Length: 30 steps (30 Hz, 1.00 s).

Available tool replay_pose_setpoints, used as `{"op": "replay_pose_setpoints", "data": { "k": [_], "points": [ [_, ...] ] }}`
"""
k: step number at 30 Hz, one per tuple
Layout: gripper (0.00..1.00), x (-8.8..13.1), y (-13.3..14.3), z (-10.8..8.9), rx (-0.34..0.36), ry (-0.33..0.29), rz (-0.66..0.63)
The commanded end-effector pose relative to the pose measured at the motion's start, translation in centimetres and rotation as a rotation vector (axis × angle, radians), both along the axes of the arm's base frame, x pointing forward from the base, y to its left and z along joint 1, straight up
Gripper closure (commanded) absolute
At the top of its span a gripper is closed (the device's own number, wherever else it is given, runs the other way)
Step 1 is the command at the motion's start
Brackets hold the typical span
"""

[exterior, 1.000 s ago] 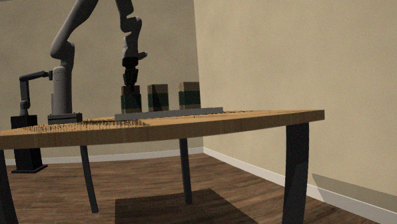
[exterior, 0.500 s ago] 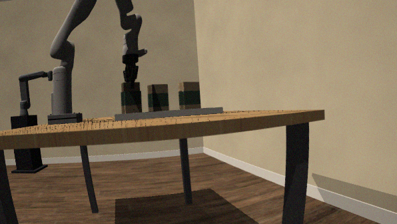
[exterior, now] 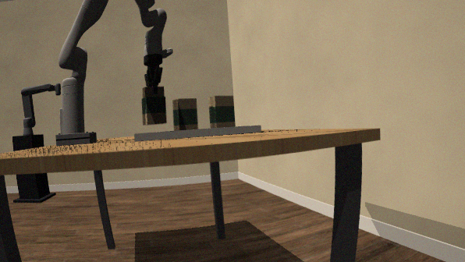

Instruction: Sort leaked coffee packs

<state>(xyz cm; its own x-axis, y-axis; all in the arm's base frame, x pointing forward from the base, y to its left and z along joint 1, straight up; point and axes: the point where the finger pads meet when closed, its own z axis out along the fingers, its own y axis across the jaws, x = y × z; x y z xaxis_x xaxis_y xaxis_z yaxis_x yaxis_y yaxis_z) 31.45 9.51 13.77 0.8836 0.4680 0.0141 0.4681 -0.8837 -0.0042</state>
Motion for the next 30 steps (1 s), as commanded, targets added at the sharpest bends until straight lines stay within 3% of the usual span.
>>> {"op": "replay_pose_setpoints", "data": {
  "k": [1, 18, 30],
  "points": [
    [0.73, -0.1, -0.2, 0.3, -0.002, 0.001, -0.003],
    [0.73, -0.1, -0.5, 0.3, -0.003, 0.002, -0.002],
    [0.73, 0.2, -4.1, 0.2, -0.004, 0.004, -0.006]
  ]
}}
